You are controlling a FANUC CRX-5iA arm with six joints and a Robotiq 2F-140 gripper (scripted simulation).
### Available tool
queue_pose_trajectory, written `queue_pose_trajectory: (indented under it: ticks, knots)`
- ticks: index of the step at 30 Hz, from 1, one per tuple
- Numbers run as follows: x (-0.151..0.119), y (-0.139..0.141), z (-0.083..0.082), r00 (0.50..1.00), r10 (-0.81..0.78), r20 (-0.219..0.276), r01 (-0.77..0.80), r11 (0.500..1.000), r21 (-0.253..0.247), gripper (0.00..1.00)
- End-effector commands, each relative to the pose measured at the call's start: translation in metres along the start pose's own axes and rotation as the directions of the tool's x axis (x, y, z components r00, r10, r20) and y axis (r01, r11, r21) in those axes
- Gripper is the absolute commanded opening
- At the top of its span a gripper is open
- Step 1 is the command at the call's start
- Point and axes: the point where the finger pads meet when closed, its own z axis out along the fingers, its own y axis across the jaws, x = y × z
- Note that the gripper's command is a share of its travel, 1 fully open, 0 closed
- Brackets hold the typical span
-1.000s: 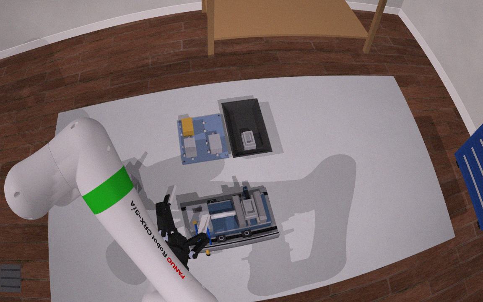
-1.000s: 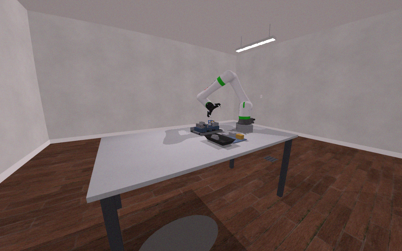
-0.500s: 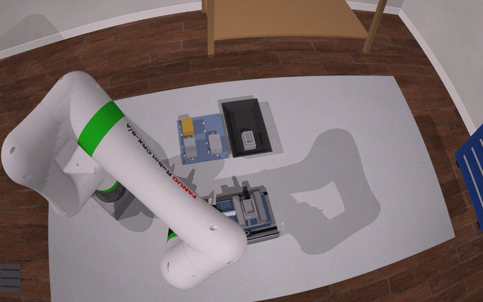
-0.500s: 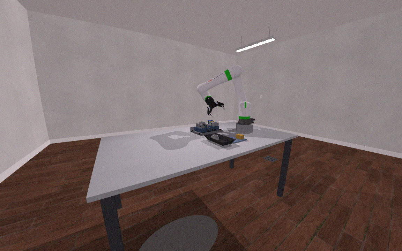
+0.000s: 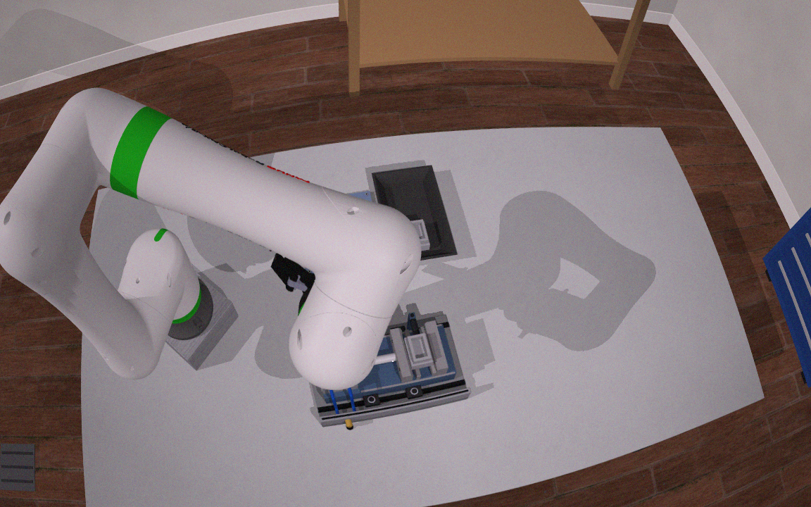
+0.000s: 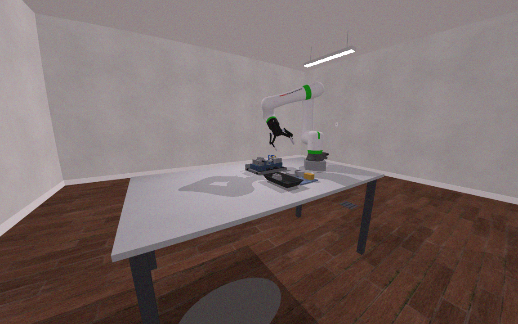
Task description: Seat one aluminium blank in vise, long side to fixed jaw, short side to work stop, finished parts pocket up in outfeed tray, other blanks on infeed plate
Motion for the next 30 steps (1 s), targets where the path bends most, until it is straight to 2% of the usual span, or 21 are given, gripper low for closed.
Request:
queue_pose_trajectory:
  ticks: [1,2,3,4,5,9,11,13,14,15,16,18,19,20,21,22,23,25,27,30]
  knots:
    - [0.017,-0.003,0.016,0.989,-0.075,0.128,0.078,0.997,-0.024,1.00]
    - [0.017,-0.003,0.016,0.989,-0.075,0.128,0.078,0.997,-0.024,1.00]
    - [0.024,-0.004,0.022,0.978,-0.110,0.175,0.117,0.993,-0.030,1.00]
    - [0.024,-0.004,0.022,0.978,-0.110,0.175,0.117,0.993,-0.030,1.00]
    - [0.031,-0.005,0.028,0.966,-0.140,0.215,0.151,0.988,-0.033,1.00]
    - [0.032,-0.005,0.028,0.965,-0.144,0.220,0.155,0.987,-0.034,1.00]
    - [0.046,-0.007,0.040,0.931,-0.203,0.304,0.224,0.974,-0.036,1.00]
    - [0.046,-0.007,0.040,0.931,-0.203,0.304,0.224,0.974,-0.036,1.00]
    - [0.052,-0.008,0.045,0.910,-0.229,0.345,0.255,0.966,-0.033,1.00]
    - [0.052,-0.008,0.045,0.910,-0.229,0.345,0.255,0.966,-0.033,1.00]
    - [0.058,-0.009,0.051,0.889,-0.253,0.383,0.286,0.958,-0.030,1.00]
    - [0.058,-0.009,0.051,0.889,-0.253,0.383,0.286,0.958,-0.030,1.00]
    - [0.065,-0.010,0.056,0.866,-0.277,0.416,0.317,0.948,-0.029,1.00]
    - [0.065,-0.010,0.056,0.866,-0.277,0.416,0.317,0.948,-0.029,1.00]
    - [0.069,-0.011,0.061,0.841,-0.297,0.452,0.343,0.939,-0.021,1.00]
    - [0.069,-0.011,0.061,0.841,-0.297,0.452,0.343,0.939,-0.021,1.00]
    - [0.075,-0.012,0.066,0.816,-0.316,0.483,0.369,0.929,-0.016,1.00]
    - [0.075,-0.012,0.066,0.816,-0.316,0.483,0.369,0.929,-0.016,1.00]
    - [0.085,-0.014,0.075,0.766,-0.349,0.540,0.416,0.909,-0.003,1.00]
    - [0.089,-0.015,0.079,0.741,-0.362,0.565,0.436,0.900,0.005,1.00]
